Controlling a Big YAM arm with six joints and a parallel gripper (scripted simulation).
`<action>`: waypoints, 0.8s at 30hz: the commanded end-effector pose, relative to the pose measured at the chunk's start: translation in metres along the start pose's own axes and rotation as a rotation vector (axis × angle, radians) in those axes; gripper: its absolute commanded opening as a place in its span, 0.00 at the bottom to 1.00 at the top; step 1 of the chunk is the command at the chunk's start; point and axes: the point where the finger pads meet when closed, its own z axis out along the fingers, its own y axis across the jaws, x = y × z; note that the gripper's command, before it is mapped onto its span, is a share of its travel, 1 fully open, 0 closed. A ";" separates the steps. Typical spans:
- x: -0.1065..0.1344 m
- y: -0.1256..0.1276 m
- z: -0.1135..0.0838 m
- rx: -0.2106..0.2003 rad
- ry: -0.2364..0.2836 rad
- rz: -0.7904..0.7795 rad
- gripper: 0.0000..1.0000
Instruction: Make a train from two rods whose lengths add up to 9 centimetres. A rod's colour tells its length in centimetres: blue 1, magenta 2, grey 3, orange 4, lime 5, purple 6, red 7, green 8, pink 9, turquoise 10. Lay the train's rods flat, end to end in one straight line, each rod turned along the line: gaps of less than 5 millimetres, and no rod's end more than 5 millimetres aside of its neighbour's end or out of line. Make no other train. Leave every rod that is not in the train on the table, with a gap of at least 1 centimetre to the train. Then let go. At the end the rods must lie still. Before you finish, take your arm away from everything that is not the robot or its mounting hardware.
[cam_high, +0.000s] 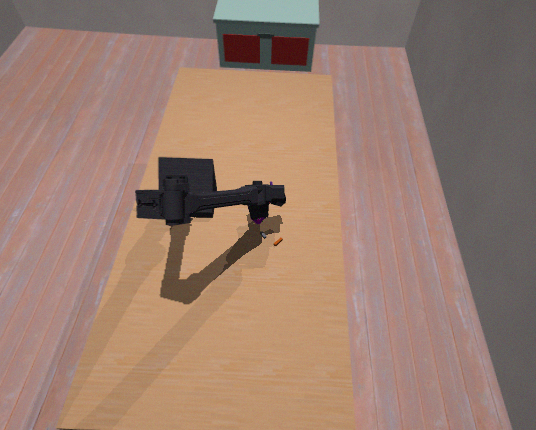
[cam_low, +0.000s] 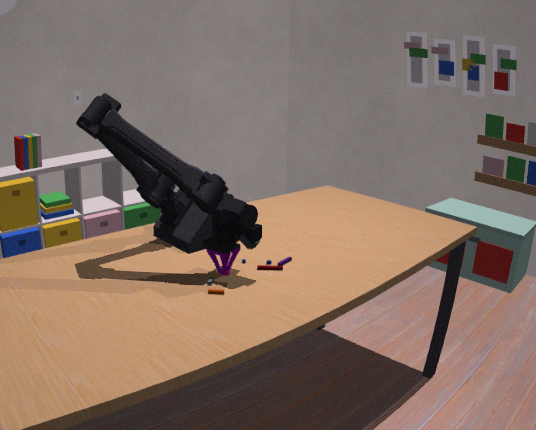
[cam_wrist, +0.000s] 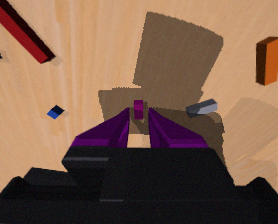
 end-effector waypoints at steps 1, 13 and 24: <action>-0.006 -0.003 -0.008 0.008 -0.017 0.009 0.23; -0.018 -0.008 -0.067 0.004 -0.050 0.028 0.23; -0.018 -0.008 -0.106 0.000 -0.053 0.030 0.23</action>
